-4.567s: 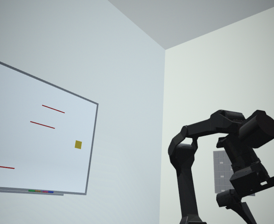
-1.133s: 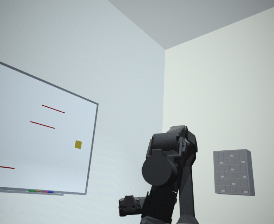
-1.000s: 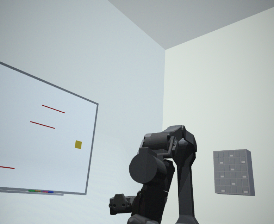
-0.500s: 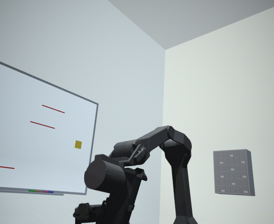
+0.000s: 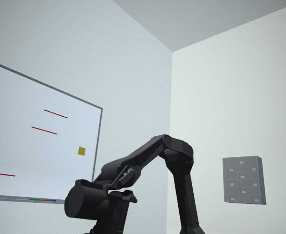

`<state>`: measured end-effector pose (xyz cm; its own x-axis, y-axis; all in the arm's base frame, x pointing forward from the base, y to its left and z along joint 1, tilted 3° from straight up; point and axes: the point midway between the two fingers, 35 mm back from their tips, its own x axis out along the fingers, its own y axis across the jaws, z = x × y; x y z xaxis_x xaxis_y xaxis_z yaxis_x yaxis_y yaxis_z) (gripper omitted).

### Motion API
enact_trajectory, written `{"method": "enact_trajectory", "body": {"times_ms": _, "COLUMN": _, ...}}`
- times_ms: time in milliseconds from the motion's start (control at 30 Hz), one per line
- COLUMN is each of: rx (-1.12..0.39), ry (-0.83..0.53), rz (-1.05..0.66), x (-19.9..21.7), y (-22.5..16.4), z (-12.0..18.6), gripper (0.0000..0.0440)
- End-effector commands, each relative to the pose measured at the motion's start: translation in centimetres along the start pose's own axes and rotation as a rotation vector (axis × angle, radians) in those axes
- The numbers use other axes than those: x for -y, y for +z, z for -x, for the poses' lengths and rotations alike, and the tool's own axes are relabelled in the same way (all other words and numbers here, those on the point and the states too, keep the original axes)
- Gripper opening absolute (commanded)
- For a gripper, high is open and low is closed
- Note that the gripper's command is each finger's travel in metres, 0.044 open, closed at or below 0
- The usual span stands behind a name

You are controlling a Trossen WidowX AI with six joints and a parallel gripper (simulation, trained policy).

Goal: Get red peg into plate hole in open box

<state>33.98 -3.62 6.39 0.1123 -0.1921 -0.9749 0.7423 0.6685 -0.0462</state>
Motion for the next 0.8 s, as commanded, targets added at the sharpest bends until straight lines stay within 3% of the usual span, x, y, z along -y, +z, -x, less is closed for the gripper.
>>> {"method": "enact_trajectory", "body": {"times_ms": 0, "rx": -0.038, "ry": -0.007, "rz": 0.017, "x": 0.2, "y": -0.4, "z": -1.1, "gripper": 0.0122}}
{"method": "enact_trajectory", "body": {"times_ms": 200, "rx": -0.040, "ry": 0.015, "rz": 0.046, "x": -0.3, "y": 1.2, "z": -1.0, "gripper": 0.0160}}
{"method": "enact_trajectory", "body": {"times_ms": 567, "rx": -0.081, "ry": 0.087, "rz": 0.045, "x": -2.8, "y": 4.1, "z": 0.4, "gripper": 0.0440}}
{"method": "enact_trajectory", "body": {"times_ms": 767, "rx": -0.094, "ry": 0.148, "rz": 0.060, "x": -4.8, "y": 5.4, "z": 1.6, "gripper": 0.0440}}
